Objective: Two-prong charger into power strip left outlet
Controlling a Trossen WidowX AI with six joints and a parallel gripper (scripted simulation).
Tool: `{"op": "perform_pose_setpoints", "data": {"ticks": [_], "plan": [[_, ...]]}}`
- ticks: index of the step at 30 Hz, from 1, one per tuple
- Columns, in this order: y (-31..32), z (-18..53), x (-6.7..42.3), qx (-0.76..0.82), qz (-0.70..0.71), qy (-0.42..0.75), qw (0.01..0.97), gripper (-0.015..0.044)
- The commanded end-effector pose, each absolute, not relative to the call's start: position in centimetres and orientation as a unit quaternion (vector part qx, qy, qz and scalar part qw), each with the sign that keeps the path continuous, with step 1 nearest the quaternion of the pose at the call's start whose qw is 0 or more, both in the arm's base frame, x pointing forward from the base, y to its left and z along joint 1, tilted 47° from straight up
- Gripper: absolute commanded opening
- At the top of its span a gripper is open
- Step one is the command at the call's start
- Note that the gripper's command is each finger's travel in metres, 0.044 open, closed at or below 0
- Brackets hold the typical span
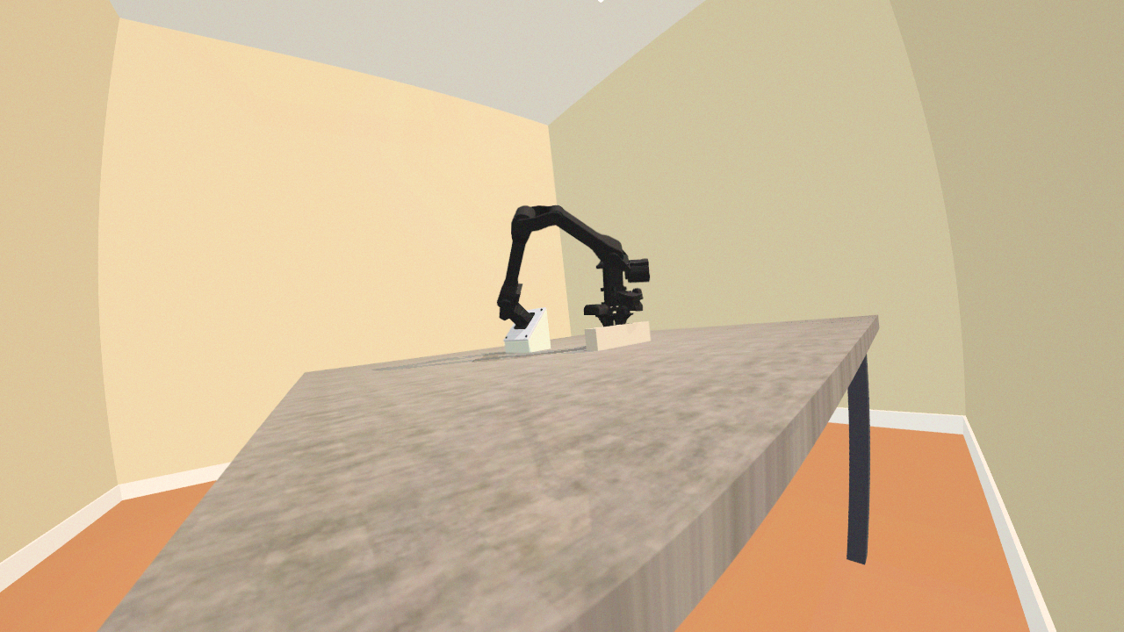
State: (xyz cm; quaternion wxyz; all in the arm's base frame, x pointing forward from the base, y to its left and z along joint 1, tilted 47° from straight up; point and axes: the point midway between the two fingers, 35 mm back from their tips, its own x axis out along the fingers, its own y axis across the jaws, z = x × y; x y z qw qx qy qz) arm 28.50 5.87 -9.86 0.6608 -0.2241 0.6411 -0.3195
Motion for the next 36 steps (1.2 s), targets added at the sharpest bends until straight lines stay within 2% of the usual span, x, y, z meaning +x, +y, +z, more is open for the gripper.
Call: {"op": "perform_pose_setpoints", "data": {"ticks": [1, 29, 36], "plan": [[5.76, -9.8, 29.25, -0.223, -0.321, 0.632, 0.669, 0.0], [5.86, -9.92, 28.48, -0.224, -0.32, 0.641, 0.66, 0.0], [5.86, -9.92, 28.48, -0.224, -0.32, 0.641, 0.66, 0.0184]]}}
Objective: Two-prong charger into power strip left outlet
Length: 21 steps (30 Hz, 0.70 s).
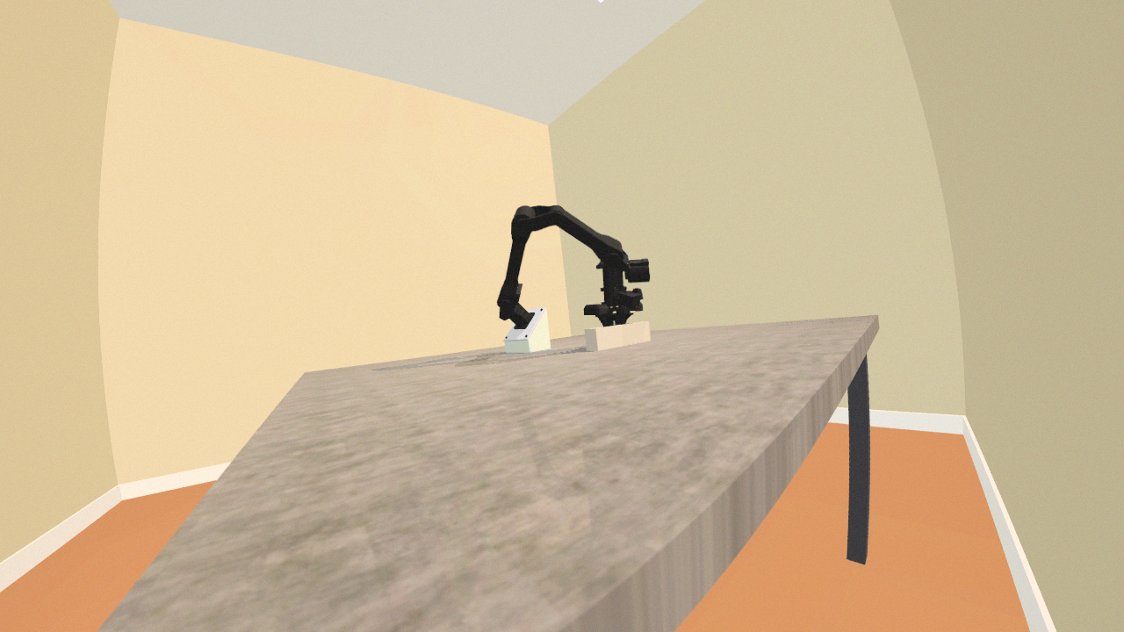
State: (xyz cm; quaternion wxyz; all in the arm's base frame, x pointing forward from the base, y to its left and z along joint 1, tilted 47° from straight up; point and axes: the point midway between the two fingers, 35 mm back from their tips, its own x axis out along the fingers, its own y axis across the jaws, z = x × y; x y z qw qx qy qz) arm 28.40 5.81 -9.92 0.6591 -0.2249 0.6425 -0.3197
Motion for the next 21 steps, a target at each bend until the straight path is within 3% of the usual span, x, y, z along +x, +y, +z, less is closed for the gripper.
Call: {"op": "perform_pose_setpoints", "data": {"ticks": [1, 10, 21], "plan": [[5.86, -9.92, 28.48, -0.224, -0.32, 0.641, 0.66, 0.021], [5.86, -9.92, 28.48, -0.224, -0.32, 0.641, 0.661, 0.044], [5.89, -9.98, 28.14, -0.224, -0.32, 0.639, 0.663, 0.044]]}}
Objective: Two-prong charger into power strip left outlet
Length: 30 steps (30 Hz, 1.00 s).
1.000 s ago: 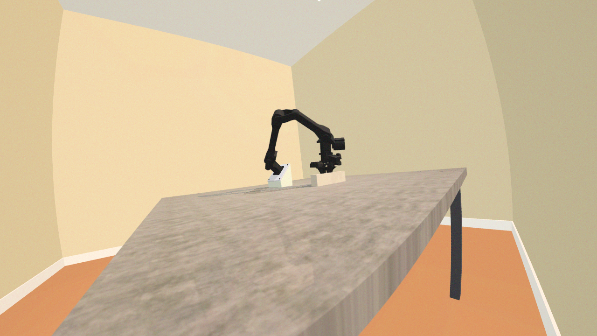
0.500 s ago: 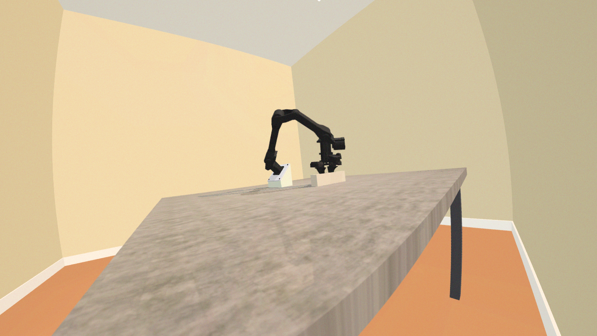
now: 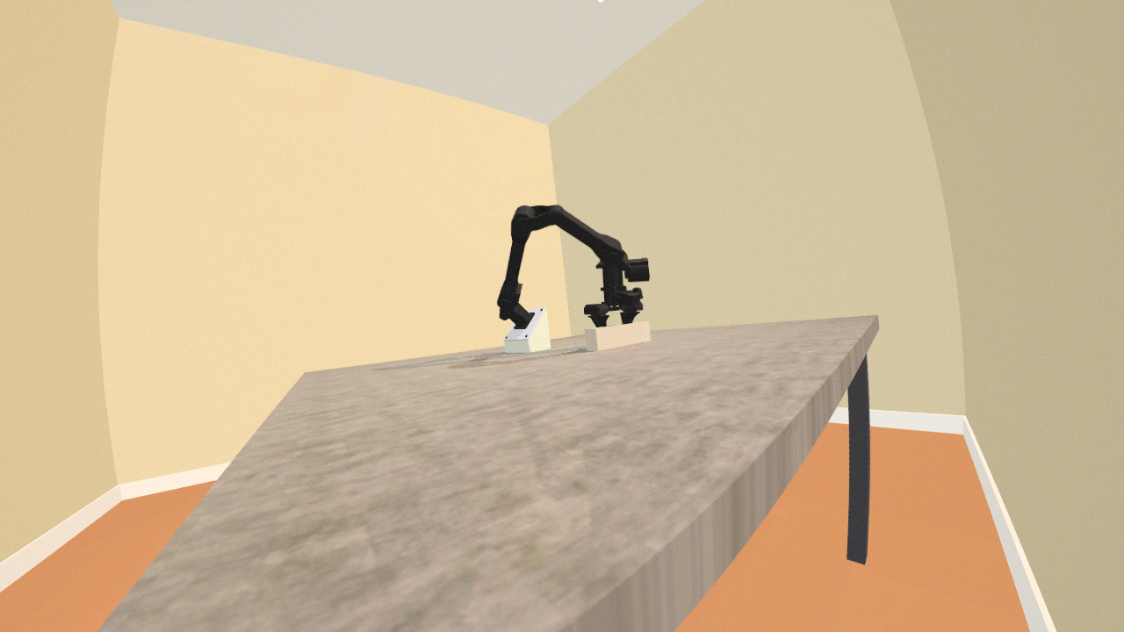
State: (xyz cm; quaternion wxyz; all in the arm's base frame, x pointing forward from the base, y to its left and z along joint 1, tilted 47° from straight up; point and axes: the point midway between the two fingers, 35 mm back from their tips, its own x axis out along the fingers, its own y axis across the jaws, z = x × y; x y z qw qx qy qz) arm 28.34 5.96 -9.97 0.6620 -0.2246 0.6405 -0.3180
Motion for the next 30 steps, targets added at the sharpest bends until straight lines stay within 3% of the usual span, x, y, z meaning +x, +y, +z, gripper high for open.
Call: {"op": "perform_pose_setpoints", "data": {"ticks": [1, 30], "plan": [[5.9, -10.0, 28.1, -0.224, -0.32, 0.639, 0.663, 0.044], [6.0, -10.2, 27.0, -0.223, -0.321, 0.632, 0.669, 0.044]]}}
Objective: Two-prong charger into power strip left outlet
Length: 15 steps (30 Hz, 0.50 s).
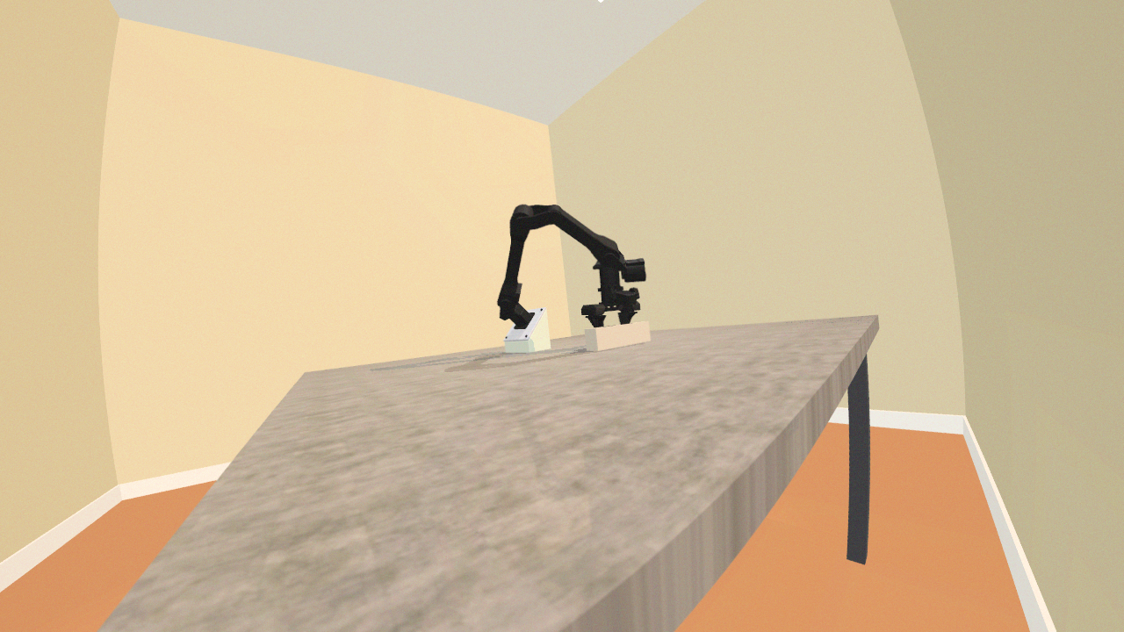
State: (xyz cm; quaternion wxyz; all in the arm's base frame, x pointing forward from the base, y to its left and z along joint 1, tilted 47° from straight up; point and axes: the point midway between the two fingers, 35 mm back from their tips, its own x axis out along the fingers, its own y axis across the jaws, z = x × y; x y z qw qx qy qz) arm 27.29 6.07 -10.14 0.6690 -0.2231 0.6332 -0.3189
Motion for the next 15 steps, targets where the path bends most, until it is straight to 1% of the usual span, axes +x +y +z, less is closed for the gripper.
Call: {"op": "perform_pose_setpoints", "data": {"ticks": [1, 15], "plan": [[6.0, -10.2, 26.8, -0.223, -0.321, 0.632, 0.669, 0.044], [6.4, -10.6, 24.7, -0.223, -0.32, 0.633, 0.669, 0.044]]}}
